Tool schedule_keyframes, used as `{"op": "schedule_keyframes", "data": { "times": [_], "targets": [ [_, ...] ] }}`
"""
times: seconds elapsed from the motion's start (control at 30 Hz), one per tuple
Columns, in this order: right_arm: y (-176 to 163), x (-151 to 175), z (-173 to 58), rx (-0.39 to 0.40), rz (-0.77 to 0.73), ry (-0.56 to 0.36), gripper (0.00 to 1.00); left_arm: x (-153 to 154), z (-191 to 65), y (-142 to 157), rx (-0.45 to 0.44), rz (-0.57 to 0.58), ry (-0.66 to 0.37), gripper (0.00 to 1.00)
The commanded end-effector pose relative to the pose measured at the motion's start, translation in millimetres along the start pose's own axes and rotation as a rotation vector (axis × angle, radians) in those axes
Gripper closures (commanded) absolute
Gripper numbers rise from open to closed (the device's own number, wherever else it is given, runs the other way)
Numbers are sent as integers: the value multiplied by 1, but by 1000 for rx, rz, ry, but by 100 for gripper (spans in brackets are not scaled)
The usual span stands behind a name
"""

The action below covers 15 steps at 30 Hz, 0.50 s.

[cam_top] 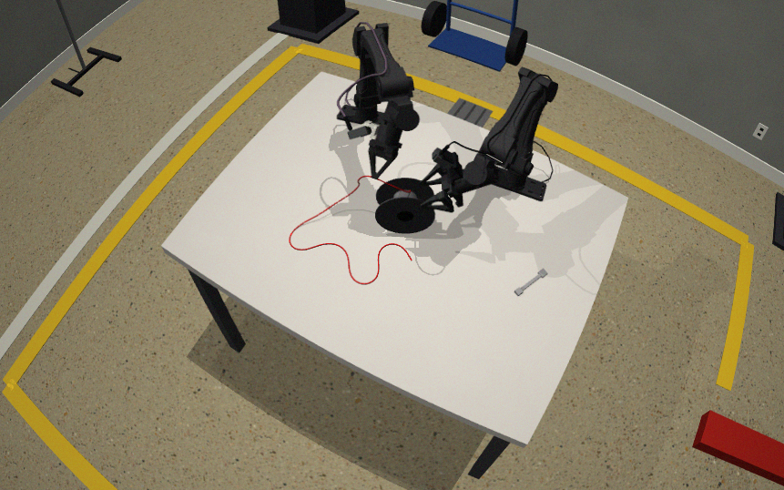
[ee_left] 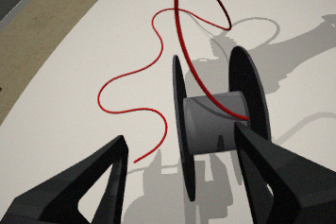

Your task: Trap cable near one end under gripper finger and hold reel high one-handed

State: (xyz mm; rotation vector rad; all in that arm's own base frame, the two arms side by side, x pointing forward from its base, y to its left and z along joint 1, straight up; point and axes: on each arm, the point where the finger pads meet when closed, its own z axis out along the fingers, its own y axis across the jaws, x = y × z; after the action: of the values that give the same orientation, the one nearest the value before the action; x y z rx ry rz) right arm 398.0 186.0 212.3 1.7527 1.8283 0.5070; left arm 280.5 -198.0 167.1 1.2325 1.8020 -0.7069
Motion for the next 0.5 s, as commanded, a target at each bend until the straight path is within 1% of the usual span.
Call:
{"op": "schedule_keyframes", "data": {
  "times": [0.0,0.03,0.1,0.27,0.47],
  "targets": [
    [9,-11,-4,-21,23,-22,100,9,7,-4,23,-27,12,25],
    [10,-11,-4,-21,23,-22,100,11,9,-5,22,-24,15,25],
    [10,-11,-4,-22,23,-21,100,5,9,0,7,-13,8,25],
    [12,-11,-6,-24,25,-20,100,9,16,-2,12,-21,16,25],
    [13,-10,-7,-27,26,-18,100,6,22,0,9,-15,11,25]
  ]
}}
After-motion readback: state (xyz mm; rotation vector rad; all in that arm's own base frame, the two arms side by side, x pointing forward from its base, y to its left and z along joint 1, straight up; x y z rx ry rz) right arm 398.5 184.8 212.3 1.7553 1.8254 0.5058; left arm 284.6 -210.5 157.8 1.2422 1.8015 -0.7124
